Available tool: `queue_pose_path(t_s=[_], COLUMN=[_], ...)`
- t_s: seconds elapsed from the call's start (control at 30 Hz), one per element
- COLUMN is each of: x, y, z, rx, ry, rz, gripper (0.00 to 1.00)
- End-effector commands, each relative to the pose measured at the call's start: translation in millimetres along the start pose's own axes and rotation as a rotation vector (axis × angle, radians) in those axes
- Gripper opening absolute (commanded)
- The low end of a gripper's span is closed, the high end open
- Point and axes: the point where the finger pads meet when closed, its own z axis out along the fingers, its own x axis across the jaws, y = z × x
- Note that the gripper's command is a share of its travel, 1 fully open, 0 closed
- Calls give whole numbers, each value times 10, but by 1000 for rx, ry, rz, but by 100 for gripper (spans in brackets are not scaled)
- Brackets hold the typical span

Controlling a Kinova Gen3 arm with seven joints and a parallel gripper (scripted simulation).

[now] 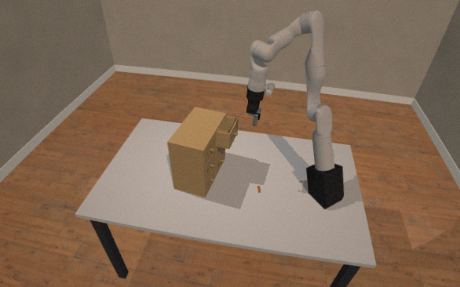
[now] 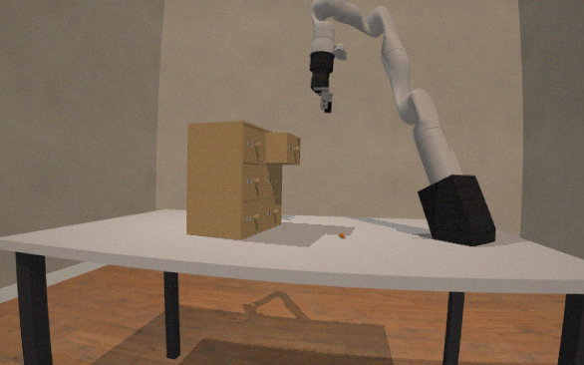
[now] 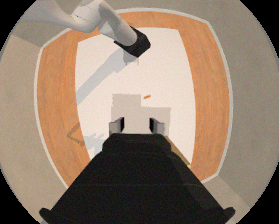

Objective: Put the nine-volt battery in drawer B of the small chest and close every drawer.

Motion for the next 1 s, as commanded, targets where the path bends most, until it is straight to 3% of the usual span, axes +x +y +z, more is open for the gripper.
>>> queue_pose_path(t_s=[0.0, 0.43, 0.97], x=[10, 10, 10], y=[21, 22, 22], z=[1, -22, -26], rx=[9, 54, 62], ry=[-1, -1, 0], rz=[4, 4, 4], gripper=[100, 100, 100])
